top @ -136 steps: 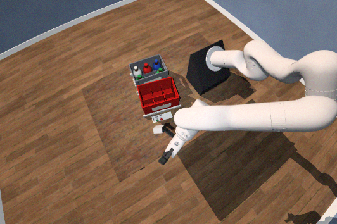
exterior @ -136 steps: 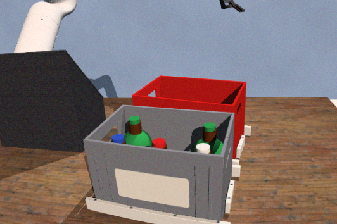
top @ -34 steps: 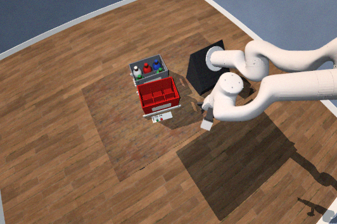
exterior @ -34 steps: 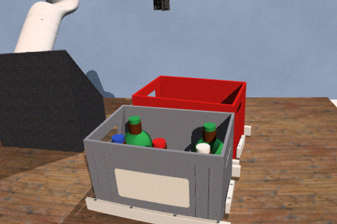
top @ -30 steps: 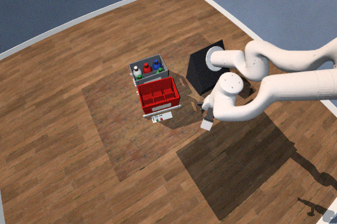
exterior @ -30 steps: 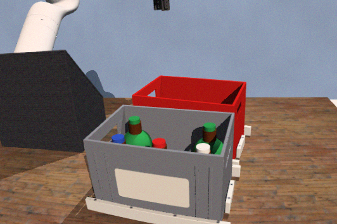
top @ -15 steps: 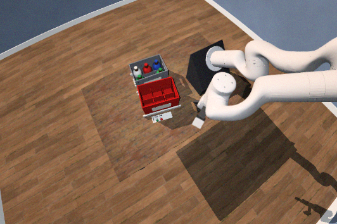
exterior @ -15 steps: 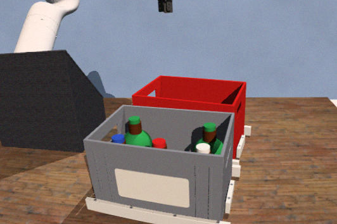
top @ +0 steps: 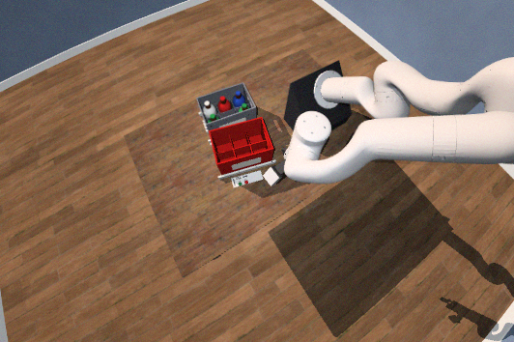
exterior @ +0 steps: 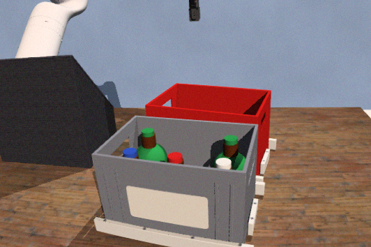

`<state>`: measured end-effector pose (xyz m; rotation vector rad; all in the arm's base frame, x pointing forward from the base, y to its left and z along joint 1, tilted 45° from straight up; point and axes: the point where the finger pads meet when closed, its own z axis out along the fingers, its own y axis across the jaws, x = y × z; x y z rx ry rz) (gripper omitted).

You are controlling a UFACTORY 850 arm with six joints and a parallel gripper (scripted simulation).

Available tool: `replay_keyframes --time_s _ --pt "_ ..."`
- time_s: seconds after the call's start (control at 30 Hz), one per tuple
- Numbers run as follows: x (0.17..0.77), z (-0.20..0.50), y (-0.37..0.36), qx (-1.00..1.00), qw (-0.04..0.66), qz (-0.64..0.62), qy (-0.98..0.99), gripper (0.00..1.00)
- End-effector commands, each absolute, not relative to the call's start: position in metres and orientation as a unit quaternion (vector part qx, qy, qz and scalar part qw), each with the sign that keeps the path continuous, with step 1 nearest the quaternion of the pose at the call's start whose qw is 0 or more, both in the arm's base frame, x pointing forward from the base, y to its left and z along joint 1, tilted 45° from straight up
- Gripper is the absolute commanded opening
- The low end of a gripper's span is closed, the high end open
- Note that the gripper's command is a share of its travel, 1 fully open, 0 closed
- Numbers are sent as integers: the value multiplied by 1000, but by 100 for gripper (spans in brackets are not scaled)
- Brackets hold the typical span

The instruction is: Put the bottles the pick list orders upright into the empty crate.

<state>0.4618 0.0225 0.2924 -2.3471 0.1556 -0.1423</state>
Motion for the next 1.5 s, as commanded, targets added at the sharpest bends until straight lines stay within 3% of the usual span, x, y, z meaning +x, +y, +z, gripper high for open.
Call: replay_keyframes --time_s 0.0,0.27,1.47 --pt "482 276 13 -913 384 -24 132 65" --pt "502 256 2 -899 384 10 210 65" --pt "611 153 -54 -899 384 10 211 65"
